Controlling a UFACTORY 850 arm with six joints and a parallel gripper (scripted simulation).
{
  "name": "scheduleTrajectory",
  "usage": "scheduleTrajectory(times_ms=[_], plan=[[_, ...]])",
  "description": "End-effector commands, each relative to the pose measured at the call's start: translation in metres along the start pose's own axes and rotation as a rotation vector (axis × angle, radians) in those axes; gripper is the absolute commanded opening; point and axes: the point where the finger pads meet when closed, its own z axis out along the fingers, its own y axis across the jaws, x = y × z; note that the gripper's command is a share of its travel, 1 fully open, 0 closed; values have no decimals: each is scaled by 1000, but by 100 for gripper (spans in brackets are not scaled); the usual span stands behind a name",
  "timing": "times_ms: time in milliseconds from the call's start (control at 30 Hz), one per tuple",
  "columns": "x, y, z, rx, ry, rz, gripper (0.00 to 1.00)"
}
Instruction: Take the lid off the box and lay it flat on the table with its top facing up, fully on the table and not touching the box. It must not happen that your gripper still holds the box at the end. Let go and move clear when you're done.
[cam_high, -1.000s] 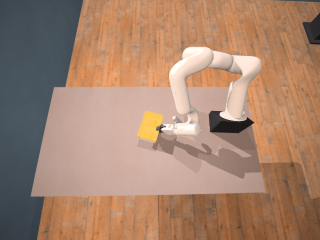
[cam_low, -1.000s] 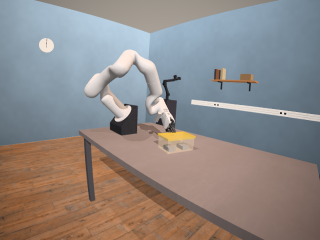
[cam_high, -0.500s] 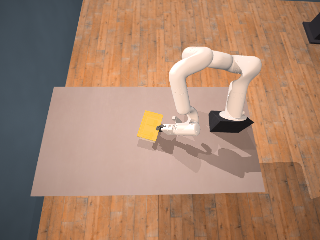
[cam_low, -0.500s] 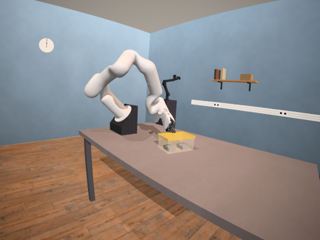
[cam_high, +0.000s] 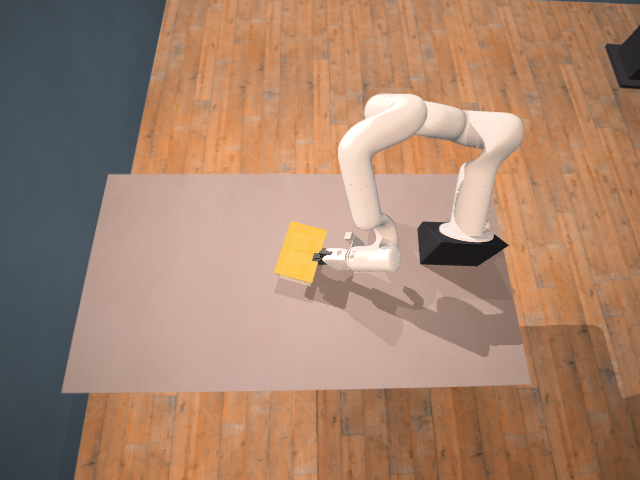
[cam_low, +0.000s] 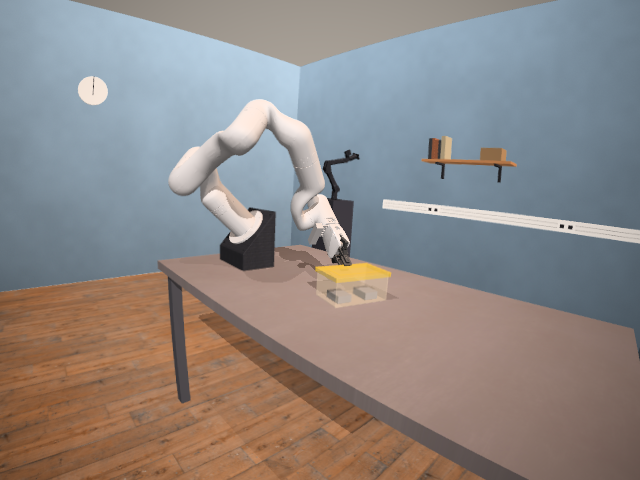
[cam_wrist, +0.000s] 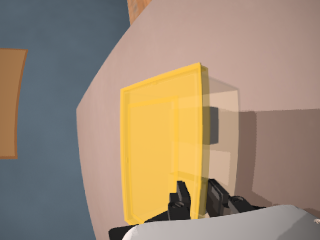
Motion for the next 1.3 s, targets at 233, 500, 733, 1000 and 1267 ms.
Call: scheduleTrajectory(times_ms=[233,500,733,1000,1267], plan=[[0,-1,0,1,0,1,0],[0,-1,0,1,0,1,0],[0,-1,0,1,0,1,0],[0,-1,0,0,0,1,0],[0,-3,-1,-15,0,1,0]])
